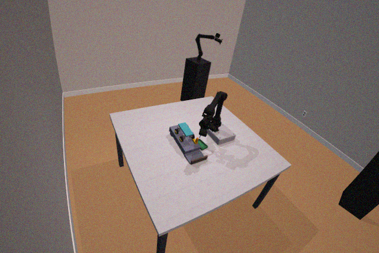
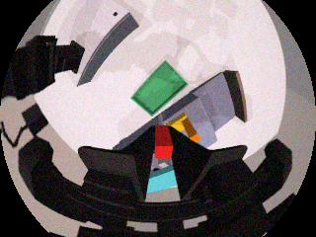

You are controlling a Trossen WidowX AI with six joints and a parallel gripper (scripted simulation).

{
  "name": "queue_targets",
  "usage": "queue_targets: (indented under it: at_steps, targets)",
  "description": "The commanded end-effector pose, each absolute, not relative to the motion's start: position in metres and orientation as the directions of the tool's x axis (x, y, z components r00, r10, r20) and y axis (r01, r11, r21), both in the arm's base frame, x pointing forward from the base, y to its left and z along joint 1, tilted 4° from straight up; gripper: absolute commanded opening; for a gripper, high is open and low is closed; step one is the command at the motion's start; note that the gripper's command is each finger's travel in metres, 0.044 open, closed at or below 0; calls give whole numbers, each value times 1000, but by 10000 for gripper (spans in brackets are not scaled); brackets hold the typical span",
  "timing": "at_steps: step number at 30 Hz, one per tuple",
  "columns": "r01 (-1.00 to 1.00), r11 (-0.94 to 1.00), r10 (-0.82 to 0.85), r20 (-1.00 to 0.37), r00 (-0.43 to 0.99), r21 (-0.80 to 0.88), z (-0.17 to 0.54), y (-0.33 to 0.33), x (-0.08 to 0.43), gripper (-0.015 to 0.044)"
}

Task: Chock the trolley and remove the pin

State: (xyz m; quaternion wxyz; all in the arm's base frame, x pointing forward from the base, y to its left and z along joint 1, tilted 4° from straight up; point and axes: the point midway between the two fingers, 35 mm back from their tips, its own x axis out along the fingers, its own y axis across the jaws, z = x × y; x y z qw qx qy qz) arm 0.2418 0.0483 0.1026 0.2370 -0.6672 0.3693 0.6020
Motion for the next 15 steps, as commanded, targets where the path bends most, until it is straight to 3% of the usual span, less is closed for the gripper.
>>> queue_targets:
  at_steps: [1,15]
  targets:
    - [-698,-705,-180,-984,5,126,103,48,241,0]
    - [-344,-933,-103,-995,-11,101,104,45,242,0]
